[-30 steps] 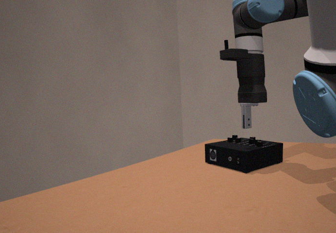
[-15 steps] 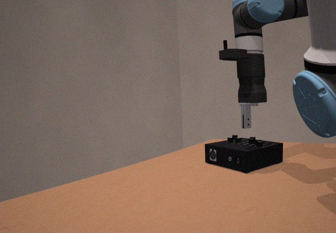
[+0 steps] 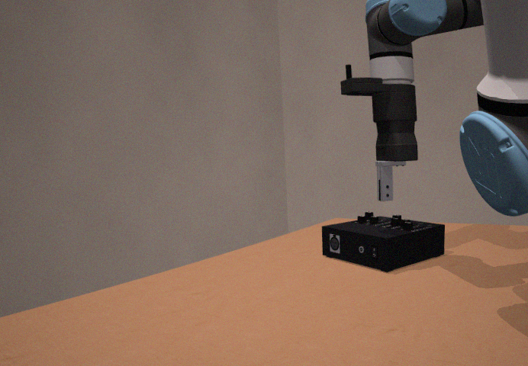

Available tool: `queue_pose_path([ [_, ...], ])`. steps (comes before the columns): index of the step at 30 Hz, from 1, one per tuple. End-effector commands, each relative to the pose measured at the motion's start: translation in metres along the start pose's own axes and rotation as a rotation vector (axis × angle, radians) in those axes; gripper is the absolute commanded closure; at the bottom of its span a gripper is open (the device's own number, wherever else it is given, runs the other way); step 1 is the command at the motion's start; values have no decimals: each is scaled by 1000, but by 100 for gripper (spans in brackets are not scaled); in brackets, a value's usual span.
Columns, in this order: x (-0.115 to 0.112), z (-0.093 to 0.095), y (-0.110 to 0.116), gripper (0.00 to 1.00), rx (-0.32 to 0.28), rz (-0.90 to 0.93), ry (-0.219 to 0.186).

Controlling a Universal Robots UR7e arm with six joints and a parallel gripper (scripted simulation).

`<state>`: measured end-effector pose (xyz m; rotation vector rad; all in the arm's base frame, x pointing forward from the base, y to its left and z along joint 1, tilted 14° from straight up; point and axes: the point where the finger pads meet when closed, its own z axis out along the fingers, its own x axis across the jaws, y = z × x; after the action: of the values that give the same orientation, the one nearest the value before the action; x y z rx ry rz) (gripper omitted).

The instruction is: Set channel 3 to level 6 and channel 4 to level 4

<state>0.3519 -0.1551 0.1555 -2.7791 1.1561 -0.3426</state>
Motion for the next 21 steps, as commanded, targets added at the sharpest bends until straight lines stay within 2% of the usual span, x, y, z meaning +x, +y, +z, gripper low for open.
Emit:
queue_pose_path([
  [1,5,-1,1,100,-3,113,3],
  [13,18,-1,6,100,-3,506,4],
  [15,18,-1,6,100,-3,506,4],
  [21,25,0,10,100,-2,745,4],
])
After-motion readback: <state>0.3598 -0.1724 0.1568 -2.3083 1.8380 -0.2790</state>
